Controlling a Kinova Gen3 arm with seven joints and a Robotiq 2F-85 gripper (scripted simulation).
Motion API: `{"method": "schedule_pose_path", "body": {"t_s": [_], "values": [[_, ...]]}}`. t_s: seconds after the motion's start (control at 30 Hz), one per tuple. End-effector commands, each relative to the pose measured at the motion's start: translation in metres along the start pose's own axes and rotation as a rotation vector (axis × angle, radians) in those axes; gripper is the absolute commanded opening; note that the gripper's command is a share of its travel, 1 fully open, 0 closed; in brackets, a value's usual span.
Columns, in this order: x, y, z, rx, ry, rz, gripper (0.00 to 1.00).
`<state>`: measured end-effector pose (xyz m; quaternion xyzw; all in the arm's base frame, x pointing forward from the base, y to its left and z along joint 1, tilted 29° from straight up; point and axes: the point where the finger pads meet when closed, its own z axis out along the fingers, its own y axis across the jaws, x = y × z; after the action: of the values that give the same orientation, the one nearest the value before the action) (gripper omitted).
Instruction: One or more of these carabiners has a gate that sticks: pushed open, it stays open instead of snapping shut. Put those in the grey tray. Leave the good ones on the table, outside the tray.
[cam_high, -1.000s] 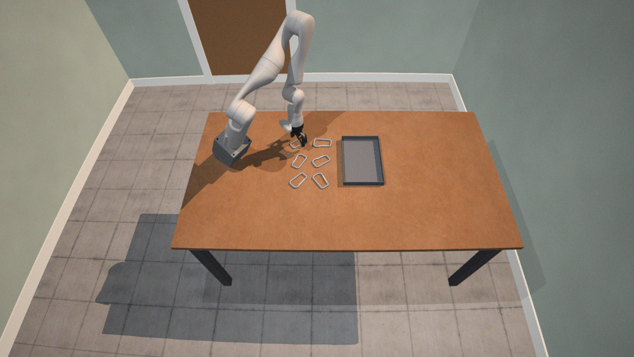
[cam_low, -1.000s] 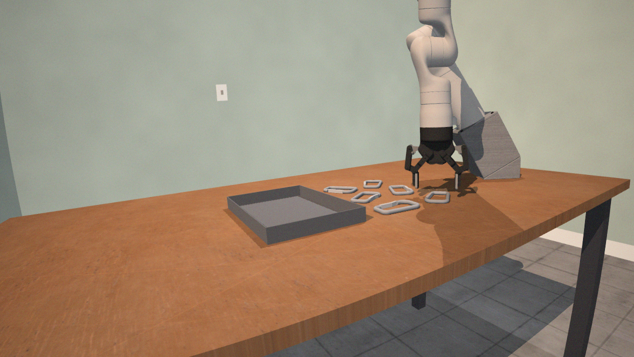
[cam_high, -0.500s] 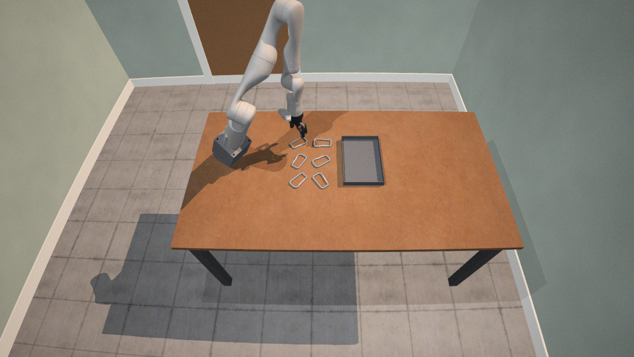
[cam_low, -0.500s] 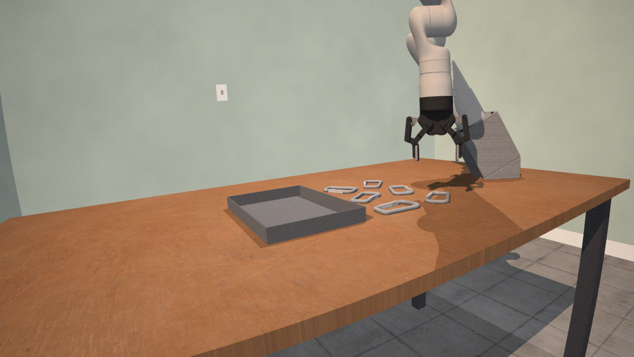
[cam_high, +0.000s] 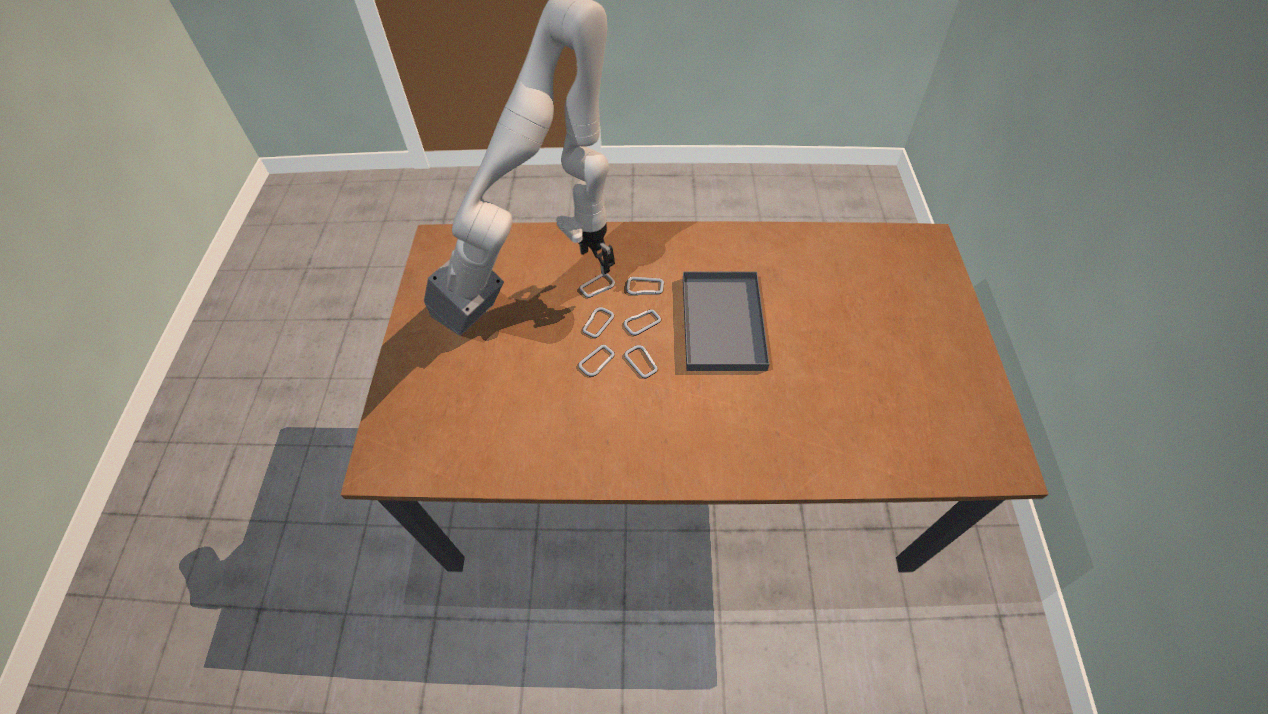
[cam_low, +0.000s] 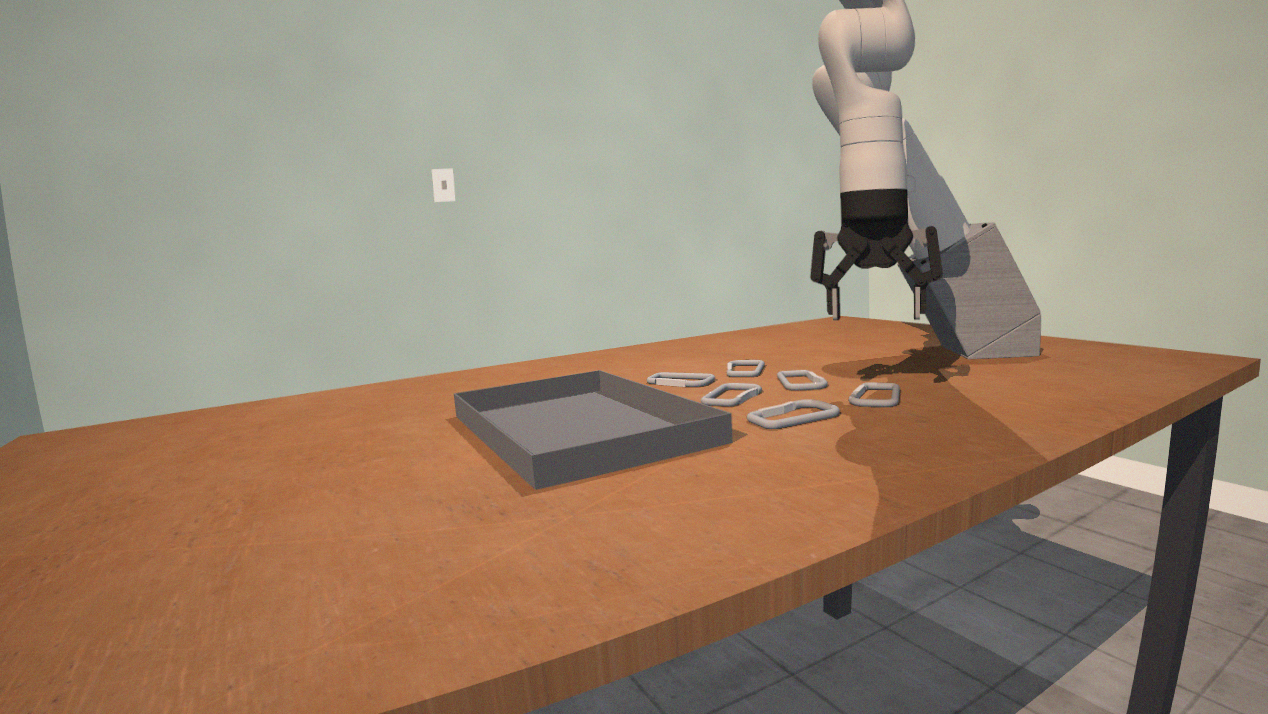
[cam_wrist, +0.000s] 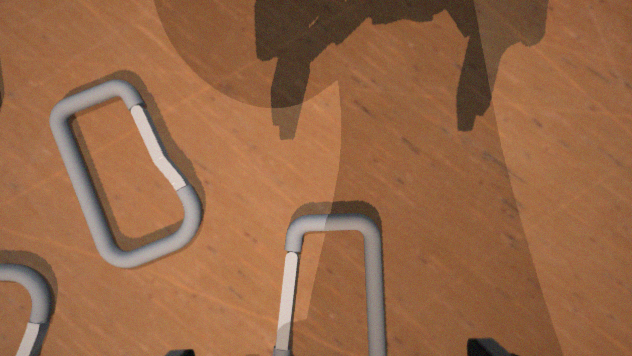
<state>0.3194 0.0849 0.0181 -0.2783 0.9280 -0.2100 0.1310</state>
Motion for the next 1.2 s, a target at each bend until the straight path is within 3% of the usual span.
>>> {"method": "schedule_pose_path", "body": {"t_s": [0.0, 0.47, 0.5, 1.03, 1.07, 1.17], "values": [[0.0, 0.0, 0.0, 0.0, -0.001, 0.0, 1.0], [0.0, 0.0, 0.0, 0.0, -0.001, 0.0, 1.0], [0.013, -0.037, 0.0, 0.0, 0.0, 0.122, 1.0], [0.013, -0.037, 0.0, 0.0, 0.0, 0.122, 1.0], [0.031, -0.071, 0.0, 0.001, 0.0, 0.238, 1.0], [0.031, -0.071, 0.0, 0.001, 0.0, 0.238, 1.0]]}}
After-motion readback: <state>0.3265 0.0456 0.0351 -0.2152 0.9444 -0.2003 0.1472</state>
